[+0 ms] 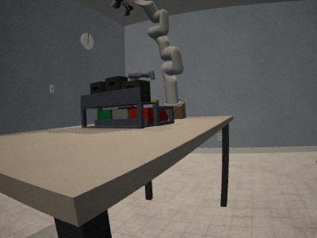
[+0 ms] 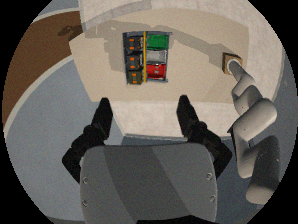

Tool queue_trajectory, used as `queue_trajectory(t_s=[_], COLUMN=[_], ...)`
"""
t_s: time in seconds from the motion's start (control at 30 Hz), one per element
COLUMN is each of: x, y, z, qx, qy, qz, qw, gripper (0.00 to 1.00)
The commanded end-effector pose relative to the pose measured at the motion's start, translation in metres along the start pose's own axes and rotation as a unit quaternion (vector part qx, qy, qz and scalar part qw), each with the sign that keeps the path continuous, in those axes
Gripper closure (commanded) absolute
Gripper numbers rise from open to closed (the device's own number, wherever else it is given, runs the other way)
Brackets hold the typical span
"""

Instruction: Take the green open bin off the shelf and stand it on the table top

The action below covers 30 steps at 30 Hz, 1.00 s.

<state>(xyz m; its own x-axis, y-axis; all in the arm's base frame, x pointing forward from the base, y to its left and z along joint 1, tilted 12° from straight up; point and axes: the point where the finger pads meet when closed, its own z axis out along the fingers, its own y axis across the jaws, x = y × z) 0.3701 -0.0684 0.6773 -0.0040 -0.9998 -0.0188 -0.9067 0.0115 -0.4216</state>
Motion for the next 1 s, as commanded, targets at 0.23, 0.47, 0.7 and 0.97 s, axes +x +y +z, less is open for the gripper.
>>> queue_trajectory(t_s=[0.23, 0.47, 0.7, 0.97], x=[0.0002, 0.0002, 0.0004, 0.0004], y=[0.0, 0.0, 0.0002, 0.0002], z=[-0.0021, -0.0021, -0.0021, -0.0021], qx=[-0.112, -0.112, -0.112, -0.112], qy=[-0.014, -0.014, -0.014, -0.014], qz=[0.0, 0.0, 0.0, 0.0], qw=[0.994, 0.994, 0.994, 0.994], gripper=[0.0, 0.0, 0.0, 0.0])
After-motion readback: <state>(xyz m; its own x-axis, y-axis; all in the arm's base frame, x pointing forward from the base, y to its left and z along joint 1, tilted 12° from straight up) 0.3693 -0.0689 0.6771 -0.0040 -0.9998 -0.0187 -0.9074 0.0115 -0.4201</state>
